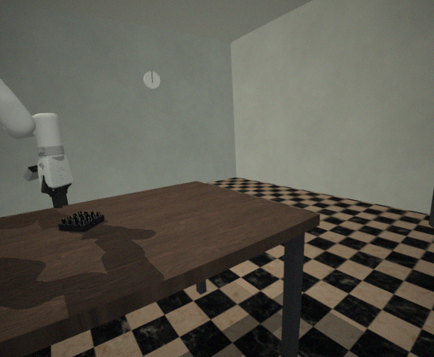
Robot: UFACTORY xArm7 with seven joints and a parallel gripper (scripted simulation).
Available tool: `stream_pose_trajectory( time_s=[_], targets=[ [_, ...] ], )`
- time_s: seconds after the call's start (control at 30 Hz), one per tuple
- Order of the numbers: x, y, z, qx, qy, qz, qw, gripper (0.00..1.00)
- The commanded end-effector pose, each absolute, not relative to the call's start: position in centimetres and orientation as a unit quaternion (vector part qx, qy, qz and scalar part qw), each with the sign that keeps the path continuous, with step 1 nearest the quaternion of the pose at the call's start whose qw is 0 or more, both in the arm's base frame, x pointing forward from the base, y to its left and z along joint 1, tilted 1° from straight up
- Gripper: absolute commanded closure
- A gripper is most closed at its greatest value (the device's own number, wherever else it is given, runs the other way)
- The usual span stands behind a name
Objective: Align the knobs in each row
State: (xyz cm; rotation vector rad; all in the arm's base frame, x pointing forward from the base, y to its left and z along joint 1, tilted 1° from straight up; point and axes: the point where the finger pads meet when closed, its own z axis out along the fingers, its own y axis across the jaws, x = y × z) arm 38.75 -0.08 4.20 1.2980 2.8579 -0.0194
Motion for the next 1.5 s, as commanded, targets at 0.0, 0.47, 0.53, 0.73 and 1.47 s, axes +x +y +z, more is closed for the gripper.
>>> stream_pose_trajectory(
  time_s=[0.0, 0.47, 0.53, 0.73, 1.47],
  targets=[
    [38.9, -0.1, 4.3, 0.414, 0.91, -0.006, 0.003, 0.81],
    [38.9, -0.1, 3.5, 0.414, 0.91, -0.005, 0.003, 0.81],
    [38.9, -0.1, 3.3, 0.414, 0.91, -0.005, 0.003, 0.81],
    [38.8, -0.1, 2.8, 0.414, 0.91, -0.005, 0.003, 0.81],
    [38.8, -0.2, 0.6, 0.414, 0.91, -0.005, 0.003, 0.81]
  ],
)
